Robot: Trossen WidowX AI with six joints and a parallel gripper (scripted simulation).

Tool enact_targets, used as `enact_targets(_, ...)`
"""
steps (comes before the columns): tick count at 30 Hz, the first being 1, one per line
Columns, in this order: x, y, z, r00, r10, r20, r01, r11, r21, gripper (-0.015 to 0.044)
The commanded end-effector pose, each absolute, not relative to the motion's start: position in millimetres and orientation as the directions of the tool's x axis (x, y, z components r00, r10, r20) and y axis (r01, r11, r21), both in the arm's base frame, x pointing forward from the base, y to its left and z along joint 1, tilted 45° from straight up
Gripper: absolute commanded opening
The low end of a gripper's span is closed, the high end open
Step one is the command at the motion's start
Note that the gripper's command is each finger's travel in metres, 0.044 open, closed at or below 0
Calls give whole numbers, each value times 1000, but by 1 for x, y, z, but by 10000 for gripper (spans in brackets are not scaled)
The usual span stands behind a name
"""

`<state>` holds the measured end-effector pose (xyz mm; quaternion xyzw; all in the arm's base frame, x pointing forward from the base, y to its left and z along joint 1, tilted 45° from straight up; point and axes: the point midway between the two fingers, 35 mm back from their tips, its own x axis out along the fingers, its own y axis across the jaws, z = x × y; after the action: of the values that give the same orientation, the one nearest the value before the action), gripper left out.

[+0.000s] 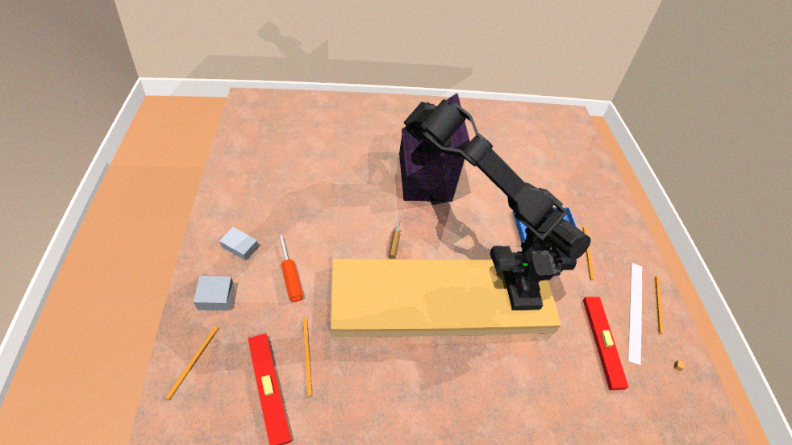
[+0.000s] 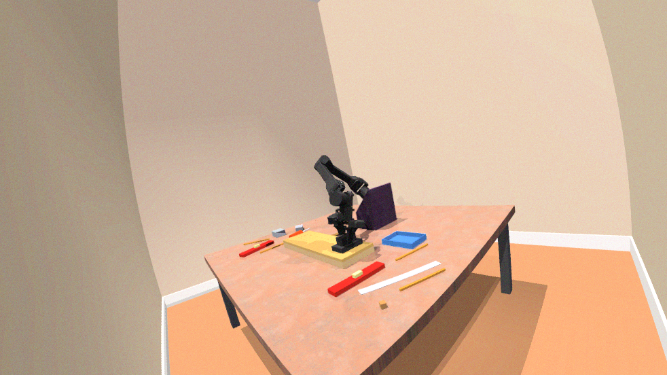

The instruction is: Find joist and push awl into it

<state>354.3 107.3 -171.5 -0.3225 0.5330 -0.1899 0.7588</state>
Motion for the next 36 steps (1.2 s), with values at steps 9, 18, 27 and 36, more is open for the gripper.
enact_targets(9,355,94,-160,359,-637,-683,-54,716,-696,0)
enact_targets(18,356,85,-152,358,-637,-682,-54,716,-697,0)
enact_targets(27,357,76,-143,358,-638,-682,-54,715,-697,0)
enact_targets(36,357,67,-135,358,-638,-681,-54,714,-698,0)
